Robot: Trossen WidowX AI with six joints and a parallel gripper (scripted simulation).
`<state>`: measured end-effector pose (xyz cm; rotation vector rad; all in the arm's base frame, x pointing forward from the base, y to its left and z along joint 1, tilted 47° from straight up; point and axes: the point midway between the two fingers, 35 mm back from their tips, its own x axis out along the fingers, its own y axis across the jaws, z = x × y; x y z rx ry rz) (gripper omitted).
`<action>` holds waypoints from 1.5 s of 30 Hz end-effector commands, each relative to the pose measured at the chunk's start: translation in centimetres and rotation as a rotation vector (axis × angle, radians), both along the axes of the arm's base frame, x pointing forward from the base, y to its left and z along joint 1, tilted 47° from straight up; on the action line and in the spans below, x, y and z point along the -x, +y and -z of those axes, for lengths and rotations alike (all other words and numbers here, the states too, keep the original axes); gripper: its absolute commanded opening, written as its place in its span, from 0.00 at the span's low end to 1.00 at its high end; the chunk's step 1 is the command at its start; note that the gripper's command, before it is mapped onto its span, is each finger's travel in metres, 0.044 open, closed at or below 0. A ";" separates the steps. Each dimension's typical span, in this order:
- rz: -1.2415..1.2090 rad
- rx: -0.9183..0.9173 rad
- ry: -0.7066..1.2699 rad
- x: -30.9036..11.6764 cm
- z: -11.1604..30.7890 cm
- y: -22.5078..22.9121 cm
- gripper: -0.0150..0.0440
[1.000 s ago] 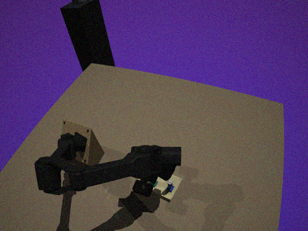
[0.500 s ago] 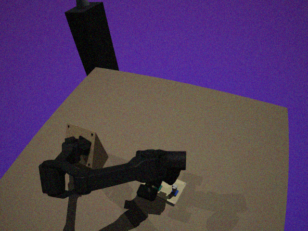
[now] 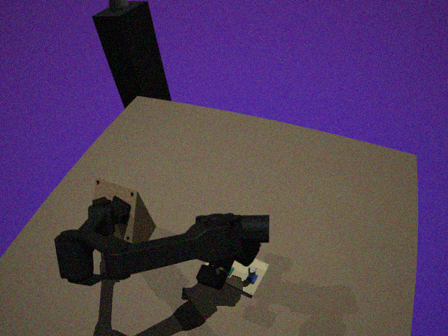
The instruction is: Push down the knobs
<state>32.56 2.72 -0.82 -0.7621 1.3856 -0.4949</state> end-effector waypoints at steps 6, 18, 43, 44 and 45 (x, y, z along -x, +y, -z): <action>-0.001 0.001 0.000 0.0 -0.2 0.2 0.43; -0.002 -0.004 -0.007 -4.2 -2.9 3.9 0.25; -0.003 -0.005 -0.011 -6.4 -2.4 3.6 0.25; -0.003 -0.005 -0.011 -6.5 -2.2 3.5 0.25; -0.003 -0.005 -0.011 -6.5 -2.1 3.4 0.25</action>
